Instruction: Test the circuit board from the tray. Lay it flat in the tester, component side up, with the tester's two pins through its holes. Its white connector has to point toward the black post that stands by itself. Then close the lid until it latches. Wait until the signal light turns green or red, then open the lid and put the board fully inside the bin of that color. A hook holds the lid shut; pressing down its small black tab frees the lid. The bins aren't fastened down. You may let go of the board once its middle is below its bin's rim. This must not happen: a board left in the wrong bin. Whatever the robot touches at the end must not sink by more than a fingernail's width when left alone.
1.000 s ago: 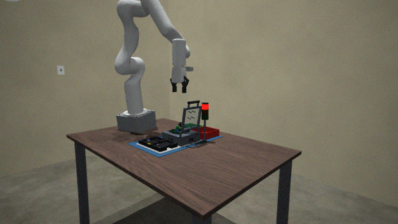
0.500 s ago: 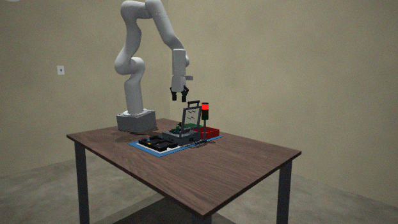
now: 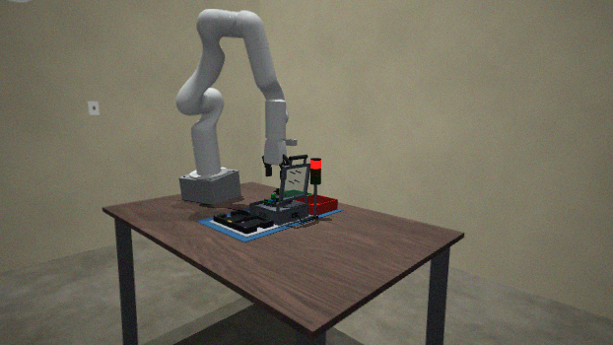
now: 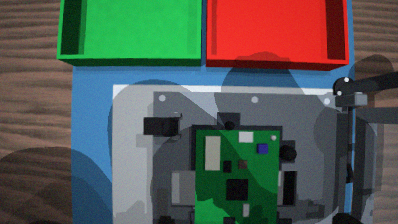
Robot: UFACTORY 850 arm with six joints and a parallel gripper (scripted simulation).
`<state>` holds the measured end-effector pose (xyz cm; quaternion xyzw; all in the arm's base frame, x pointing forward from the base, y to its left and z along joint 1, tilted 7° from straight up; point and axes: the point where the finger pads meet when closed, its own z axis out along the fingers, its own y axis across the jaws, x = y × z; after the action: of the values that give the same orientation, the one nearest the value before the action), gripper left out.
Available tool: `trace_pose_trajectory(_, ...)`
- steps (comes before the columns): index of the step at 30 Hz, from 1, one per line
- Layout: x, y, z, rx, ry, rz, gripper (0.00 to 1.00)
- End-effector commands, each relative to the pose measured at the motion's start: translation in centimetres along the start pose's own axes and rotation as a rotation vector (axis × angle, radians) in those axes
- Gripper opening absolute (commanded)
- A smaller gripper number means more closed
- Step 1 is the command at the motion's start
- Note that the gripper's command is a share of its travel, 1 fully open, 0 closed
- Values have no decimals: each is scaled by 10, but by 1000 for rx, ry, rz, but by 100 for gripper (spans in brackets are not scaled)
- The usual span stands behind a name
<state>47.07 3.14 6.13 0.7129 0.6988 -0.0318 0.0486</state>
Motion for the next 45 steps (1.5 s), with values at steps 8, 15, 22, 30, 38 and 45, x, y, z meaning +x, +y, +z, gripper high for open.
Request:
trace_pose_trajectory(8,-1,4,36,-9,-9,2,100)
trace_pose_trajectory(15,-1,4,43,-9,-9,2,100)
trace_pose_trajectory(22,-1,4,44,-9,-9,2,100)
trace_pose_trajectory(30,-1,4,44,-9,-9,2,100)
trace_pose_trajectory(38,-1,4,54,-9,-9,2,100)
trace_pose_trajectory(45,-1,5,78,-9,-9,2,100)
